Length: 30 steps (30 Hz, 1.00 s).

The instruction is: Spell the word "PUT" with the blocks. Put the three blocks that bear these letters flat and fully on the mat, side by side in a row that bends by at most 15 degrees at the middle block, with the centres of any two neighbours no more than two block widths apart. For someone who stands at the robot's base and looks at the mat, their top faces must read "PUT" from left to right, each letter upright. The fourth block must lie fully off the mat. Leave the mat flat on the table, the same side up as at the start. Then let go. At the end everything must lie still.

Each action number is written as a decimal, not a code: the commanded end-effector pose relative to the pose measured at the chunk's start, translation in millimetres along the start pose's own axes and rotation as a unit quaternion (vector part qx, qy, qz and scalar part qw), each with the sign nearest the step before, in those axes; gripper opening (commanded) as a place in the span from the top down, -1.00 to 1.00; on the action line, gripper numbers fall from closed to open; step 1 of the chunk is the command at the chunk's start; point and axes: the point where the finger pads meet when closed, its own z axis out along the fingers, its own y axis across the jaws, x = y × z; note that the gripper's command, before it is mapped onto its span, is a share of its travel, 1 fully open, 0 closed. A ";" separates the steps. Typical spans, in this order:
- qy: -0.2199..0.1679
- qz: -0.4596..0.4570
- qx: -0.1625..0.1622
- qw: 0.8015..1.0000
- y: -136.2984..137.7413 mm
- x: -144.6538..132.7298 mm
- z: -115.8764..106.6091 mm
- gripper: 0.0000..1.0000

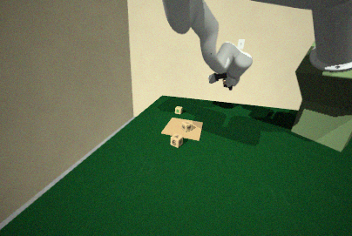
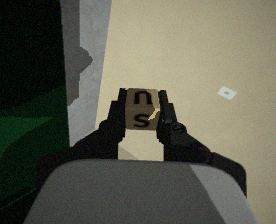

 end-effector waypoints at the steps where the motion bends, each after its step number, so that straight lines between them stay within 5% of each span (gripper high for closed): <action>1: 0.067 0.018 0.000 0.998 0.7 21.1 4.6 0.47; 13: 0.163 0.055 0.027 0.985 -11.3 61.2 0.8 0.47; 30: 0.297 0.129 0.111 0.940 -43.2 122.5 -26.4 0.47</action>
